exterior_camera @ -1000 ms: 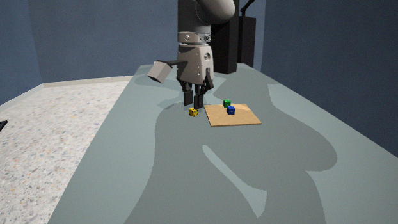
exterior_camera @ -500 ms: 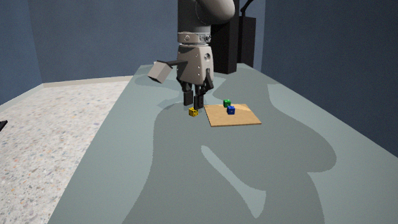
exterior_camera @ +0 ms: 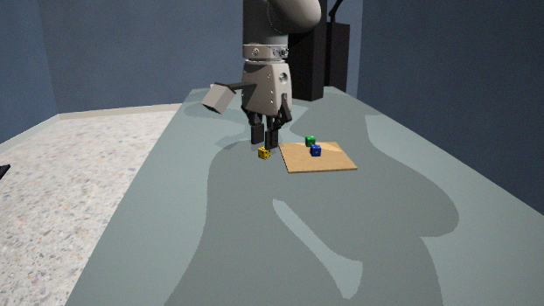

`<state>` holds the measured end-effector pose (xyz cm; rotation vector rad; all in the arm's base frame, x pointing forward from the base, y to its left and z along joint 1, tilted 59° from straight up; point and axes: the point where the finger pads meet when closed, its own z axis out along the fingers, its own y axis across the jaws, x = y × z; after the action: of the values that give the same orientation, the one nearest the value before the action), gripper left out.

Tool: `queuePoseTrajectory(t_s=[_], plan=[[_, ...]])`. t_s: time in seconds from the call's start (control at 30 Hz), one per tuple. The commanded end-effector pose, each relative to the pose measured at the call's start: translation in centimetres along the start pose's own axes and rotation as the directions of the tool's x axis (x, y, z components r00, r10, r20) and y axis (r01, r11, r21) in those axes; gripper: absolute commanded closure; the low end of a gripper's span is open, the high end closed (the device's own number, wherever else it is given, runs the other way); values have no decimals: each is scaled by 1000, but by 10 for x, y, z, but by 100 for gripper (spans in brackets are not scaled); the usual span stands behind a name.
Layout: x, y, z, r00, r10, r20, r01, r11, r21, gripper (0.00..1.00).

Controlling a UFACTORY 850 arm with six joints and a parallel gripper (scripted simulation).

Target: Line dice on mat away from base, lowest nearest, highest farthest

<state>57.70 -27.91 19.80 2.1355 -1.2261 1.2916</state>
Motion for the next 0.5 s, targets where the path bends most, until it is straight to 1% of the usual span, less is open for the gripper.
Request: queuePoseTrajectory(t_s=[0.0, 0.47], plan=[[0, 0, 0, 1000, 0, 0, 0, 1000, 1, 64], [0, 0, 1, 1000, 0, 0, 0, 1000, 1, 64]])
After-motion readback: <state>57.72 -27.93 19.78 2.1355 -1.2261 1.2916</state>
